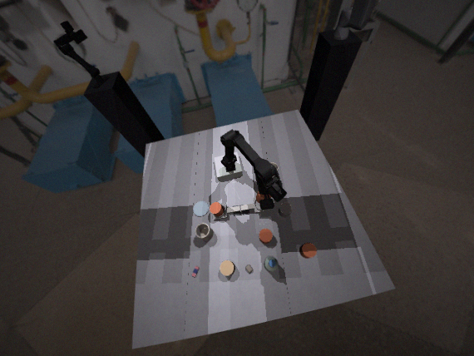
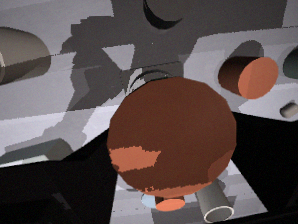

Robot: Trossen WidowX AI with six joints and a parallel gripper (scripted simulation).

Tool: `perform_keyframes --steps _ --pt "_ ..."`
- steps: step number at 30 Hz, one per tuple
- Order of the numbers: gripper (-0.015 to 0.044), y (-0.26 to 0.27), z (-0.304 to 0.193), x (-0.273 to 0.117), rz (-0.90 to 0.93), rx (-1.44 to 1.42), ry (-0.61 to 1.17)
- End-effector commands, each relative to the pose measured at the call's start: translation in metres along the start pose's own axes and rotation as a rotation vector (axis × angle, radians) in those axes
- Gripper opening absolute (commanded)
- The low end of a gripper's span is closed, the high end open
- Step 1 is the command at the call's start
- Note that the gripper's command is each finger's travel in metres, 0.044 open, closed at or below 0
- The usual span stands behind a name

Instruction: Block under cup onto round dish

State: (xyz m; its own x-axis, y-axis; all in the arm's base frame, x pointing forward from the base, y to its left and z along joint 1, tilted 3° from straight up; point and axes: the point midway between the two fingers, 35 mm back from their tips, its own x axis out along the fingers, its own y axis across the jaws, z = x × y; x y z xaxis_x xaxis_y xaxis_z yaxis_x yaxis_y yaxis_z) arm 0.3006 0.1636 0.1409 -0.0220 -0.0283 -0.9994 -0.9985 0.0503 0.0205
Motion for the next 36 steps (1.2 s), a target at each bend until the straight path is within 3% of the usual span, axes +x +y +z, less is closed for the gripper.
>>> perform_keyframes --steps 1,22,36 --pt "0.0000 0.000 0.000 0.000 0.000 0.000 0.000" --pt "0.0000 0.000 0.001 0.001 0.000 0.000 0.000" --pt "0.0000 0.065 0.075 0.070 0.000 -0.002 -0.014"
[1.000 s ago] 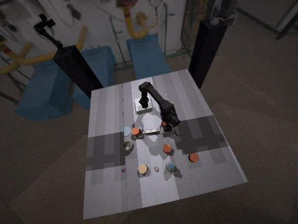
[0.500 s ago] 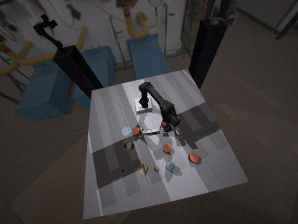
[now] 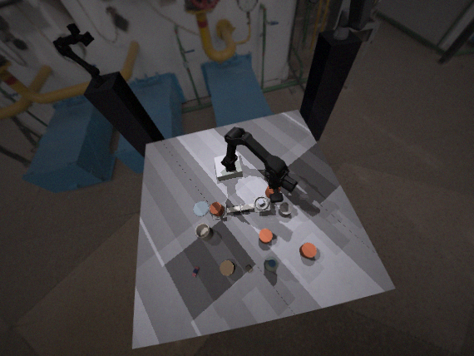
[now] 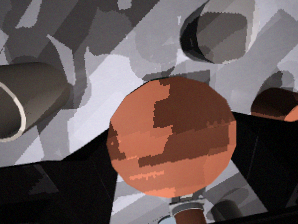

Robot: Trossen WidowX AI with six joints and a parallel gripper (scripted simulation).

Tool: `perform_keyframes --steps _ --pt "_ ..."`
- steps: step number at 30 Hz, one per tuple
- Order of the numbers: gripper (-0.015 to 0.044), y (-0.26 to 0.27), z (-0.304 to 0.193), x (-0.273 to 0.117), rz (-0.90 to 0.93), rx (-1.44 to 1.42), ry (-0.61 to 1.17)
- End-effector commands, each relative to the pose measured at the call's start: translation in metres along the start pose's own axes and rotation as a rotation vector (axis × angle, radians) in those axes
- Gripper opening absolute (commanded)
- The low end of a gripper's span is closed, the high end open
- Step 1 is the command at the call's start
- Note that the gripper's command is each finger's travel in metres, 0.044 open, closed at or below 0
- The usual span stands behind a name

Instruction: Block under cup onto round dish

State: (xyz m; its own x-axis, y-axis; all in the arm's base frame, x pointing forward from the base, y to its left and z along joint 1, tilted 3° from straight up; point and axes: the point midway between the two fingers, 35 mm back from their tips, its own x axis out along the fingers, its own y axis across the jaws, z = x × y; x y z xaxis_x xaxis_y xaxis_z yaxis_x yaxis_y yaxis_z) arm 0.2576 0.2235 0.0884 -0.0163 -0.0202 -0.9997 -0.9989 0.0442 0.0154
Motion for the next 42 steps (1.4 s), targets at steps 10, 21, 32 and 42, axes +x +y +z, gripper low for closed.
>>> perform_keyframes --steps 10,21,32,42 --pt "0.0000 0.048 0.033 0.041 0.007 0.004 -0.009" --pt "0.0000 0.049 0.033 0.080 0.007 0.004 -0.009" --pt "0.0000 0.049 0.033 0.090 0.007 0.004 -0.009" --pt "0.0105 0.048 0.033 0.092 0.002 -0.002 -0.010"
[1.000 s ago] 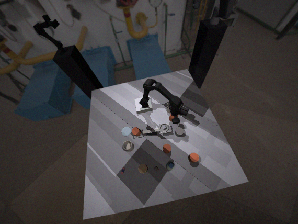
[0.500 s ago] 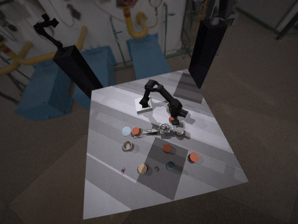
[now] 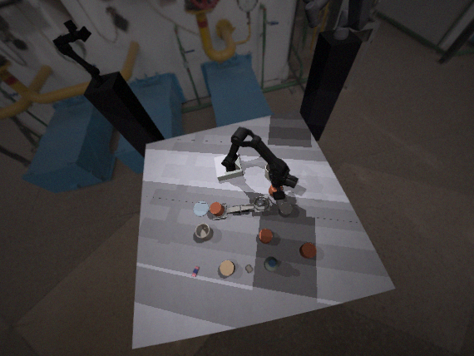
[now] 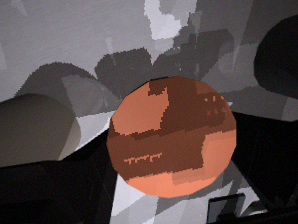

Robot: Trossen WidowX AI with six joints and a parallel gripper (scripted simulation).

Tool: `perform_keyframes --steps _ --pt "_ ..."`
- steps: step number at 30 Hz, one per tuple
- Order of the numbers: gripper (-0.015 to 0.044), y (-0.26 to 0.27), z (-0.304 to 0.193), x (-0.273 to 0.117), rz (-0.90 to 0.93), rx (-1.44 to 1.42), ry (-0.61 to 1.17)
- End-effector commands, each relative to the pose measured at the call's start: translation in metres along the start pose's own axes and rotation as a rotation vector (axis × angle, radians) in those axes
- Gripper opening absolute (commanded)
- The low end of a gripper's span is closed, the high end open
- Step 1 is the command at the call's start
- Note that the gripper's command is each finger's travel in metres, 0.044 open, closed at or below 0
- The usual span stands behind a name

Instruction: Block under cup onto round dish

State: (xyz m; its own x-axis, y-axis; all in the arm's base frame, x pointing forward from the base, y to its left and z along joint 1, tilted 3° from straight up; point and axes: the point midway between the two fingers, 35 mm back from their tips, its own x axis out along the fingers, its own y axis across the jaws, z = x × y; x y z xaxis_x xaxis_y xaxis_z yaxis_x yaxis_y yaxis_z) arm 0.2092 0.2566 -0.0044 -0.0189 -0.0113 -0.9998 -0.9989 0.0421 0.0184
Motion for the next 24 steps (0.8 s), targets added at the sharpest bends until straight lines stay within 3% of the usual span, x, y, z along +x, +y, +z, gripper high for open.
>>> perform_keyframes --steps 1,13,16,22,24 --pt "0.0131 0.000 0.000 -0.001 -0.001 0.000 -0.001" --pt "0.0440 -0.001 0.001 -0.012 0.000 0.001 -0.001" --pt "0.0440 0.000 0.001 -0.049 0.004 0.005 0.000" --pt "0.0440 0.000 0.000 -0.052 0.004 0.006 0.000" --pt "0.0387 -0.001 0.003 -0.054 0.000 0.014 -0.017"
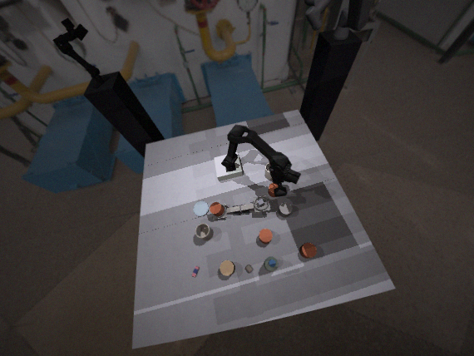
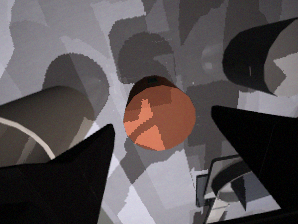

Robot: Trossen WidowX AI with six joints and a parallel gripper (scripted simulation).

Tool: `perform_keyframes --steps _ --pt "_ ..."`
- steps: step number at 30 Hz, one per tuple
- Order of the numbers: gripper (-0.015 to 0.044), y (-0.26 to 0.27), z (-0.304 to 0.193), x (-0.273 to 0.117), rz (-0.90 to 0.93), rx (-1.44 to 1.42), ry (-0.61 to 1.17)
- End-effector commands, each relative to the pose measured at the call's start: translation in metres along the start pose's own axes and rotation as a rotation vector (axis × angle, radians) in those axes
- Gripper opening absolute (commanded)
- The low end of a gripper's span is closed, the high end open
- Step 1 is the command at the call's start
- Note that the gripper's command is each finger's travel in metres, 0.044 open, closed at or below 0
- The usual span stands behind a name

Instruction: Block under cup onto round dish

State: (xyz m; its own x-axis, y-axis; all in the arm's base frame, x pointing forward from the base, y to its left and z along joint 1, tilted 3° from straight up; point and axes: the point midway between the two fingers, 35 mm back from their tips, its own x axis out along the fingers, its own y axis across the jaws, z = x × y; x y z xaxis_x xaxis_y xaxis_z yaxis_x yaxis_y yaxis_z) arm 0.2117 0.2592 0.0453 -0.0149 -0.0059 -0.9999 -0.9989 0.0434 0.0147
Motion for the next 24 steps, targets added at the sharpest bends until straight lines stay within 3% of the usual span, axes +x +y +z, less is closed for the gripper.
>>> perform_keyframes --steps 1,5,24 --pt "0.0361 0.000 0.004 -0.007 -0.002 0.023 -0.033" --pt "0.0260 -0.006 0.011 -0.016 -0.017 0.100 -0.098" --pt "0.0260 -0.032 -0.013 -0.027 -0.004 0.732 -0.087"
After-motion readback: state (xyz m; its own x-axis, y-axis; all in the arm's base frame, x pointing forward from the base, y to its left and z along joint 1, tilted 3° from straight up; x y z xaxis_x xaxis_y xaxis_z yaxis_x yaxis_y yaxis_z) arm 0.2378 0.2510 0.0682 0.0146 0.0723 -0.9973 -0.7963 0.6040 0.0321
